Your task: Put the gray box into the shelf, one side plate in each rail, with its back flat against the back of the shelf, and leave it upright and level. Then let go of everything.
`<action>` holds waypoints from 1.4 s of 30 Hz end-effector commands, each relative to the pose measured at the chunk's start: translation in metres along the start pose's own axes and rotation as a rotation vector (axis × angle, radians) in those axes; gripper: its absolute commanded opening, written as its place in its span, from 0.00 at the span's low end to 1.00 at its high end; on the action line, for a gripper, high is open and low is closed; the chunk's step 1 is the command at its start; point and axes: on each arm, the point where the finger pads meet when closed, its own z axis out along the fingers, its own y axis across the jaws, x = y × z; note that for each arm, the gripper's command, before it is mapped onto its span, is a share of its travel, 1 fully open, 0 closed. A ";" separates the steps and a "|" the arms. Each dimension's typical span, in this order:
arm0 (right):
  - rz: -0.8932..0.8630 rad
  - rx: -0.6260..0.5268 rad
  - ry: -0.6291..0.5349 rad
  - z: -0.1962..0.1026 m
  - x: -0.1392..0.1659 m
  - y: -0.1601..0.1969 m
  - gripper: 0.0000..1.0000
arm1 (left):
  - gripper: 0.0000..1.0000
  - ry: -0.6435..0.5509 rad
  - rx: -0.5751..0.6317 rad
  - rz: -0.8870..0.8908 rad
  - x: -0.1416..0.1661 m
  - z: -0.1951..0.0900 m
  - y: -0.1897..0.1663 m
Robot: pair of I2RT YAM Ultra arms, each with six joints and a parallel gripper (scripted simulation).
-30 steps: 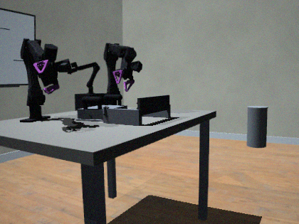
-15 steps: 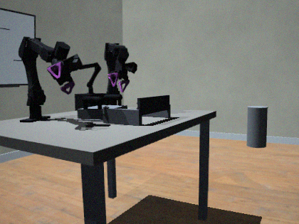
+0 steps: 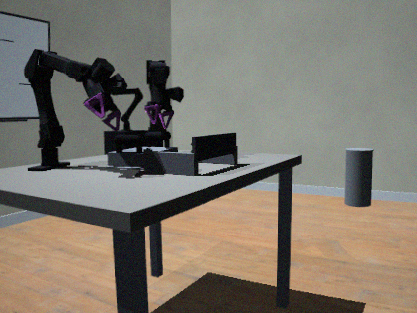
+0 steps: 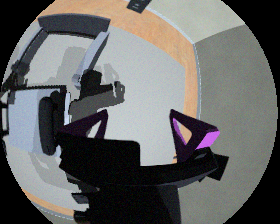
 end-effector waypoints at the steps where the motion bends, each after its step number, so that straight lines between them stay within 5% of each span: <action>1: 0.113 -0.111 0.049 -0.012 -0.008 0.029 1.00 | 1.00 -0.046 -0.086 -0.046 0.003 -0.005 0.006; 24: 0.305 -0.400 0.327 -0.086 -0.006 0.154 1.00 | 1.00 -0.252 -0.259 -0.058 0.032 -0.021 0.011; 31: 0.245 -0.411 0.221 -0.098 -0.024 0.151 1.00 | 1.00 -0.236 -0.208 -0.021 0.040 -0.029 0.005; 33: 0.256 -0.405 0.223 -0.096 -0.024 0.148 1.00 | 1.00 -0.236 -0.218 -0.028 0.038 -0.027 0.008; 34: 0.245 -0.391 0.297 -0.066 0.000 0.160 1.00 | 1.00 -0.242 -0.207 -0.038 0.032 -0.015 0.012; 39: 0.236 -0.395 0.297 -0.069 -0.001 0.162 1.00 | 1.00 -0.225 -0.274 -0.027 0.034 0.000 0.019; 42: 0.256 -0.403 0.259 -0.060 -0.004 0.163 1.00 | 1.00 -0.245 -0.198 -0.036 0.028 0.000 0.012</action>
